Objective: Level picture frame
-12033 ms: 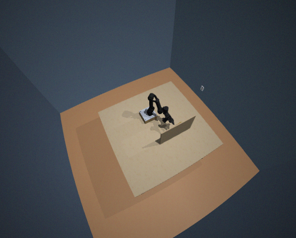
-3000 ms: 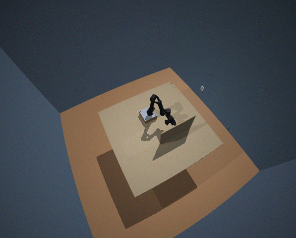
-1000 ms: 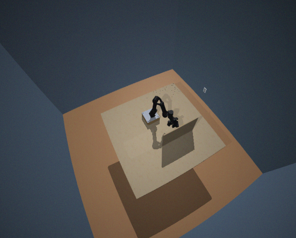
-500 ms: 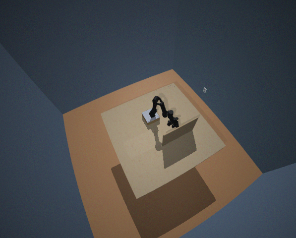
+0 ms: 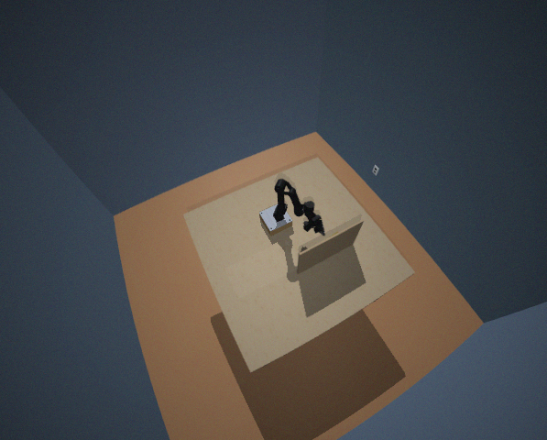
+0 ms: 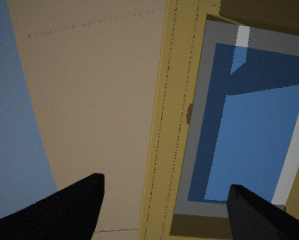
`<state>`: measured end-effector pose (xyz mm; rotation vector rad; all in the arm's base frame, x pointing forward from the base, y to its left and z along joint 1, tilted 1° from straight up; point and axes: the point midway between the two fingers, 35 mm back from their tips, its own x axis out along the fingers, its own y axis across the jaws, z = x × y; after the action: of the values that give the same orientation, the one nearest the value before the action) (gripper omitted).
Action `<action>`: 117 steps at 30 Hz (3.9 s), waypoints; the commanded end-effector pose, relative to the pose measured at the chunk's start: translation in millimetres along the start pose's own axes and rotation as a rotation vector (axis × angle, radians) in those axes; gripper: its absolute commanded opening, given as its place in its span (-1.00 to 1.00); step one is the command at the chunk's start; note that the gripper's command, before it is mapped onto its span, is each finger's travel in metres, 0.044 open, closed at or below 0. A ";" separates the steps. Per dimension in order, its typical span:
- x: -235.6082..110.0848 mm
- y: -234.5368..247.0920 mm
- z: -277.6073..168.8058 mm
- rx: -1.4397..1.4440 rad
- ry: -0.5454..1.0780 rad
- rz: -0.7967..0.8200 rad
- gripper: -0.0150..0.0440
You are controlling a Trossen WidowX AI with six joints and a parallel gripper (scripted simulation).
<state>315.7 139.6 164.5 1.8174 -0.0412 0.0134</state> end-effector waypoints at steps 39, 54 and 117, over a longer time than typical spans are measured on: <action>-130.4 37.0 10.4 0.197 -0.010 -0.017 0.39; -130.4 37.0 10.4 0.197 -0.010 -0.017 0.39; -130.4 37.0 10.4 0.197 -0.010 -0.017 0.39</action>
<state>184.1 124.3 194.6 2.0173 -0.0282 0.0005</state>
